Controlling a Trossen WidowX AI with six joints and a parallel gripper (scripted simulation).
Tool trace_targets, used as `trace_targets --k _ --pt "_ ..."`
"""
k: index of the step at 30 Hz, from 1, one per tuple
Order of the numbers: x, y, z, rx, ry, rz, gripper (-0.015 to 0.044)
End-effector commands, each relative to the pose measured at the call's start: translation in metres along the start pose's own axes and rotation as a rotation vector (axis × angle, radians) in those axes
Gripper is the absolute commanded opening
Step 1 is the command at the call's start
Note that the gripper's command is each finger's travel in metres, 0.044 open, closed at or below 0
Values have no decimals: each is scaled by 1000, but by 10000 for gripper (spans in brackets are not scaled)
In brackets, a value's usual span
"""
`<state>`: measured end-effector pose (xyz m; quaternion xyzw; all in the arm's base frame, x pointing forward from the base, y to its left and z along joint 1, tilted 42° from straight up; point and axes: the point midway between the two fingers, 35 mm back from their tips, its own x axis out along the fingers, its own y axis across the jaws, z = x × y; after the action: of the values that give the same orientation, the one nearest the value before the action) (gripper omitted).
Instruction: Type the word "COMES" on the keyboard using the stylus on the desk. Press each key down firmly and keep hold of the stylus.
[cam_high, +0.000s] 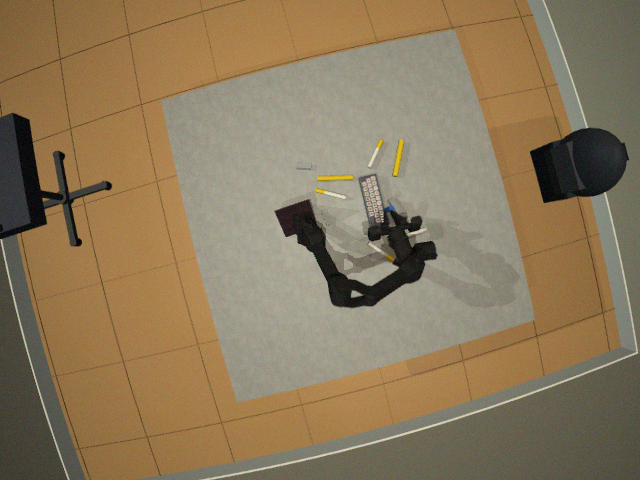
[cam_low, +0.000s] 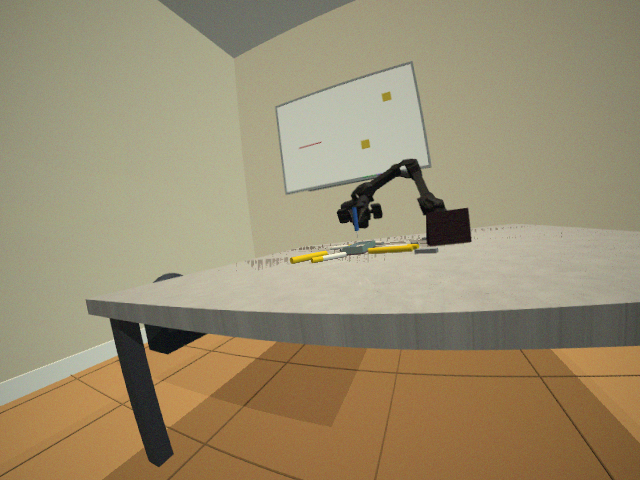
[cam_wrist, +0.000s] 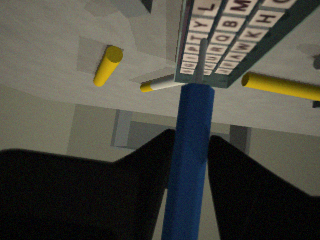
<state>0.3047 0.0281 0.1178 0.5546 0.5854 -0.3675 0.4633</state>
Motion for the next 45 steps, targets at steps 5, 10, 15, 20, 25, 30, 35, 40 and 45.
trace_targets --k 5,10,15,20,25,30,35,40,45 --pt "1 -1 -1 0 0 0 12" --pt "6 -11 -6 2 3 0 0" --pt "11 -21 -11 3 6 -1 0" --pt "19 -20 1 3 6 -1 0" --pt "21 -21 5 3 6 -1 0" --pt "22 -20 8 3 5 -1 81" --pt "23 -20 10 3 5 -1 81" --pt "25 -20 13 3 5 -1 81" --pt "27 -20 16 3 5 -1 81"
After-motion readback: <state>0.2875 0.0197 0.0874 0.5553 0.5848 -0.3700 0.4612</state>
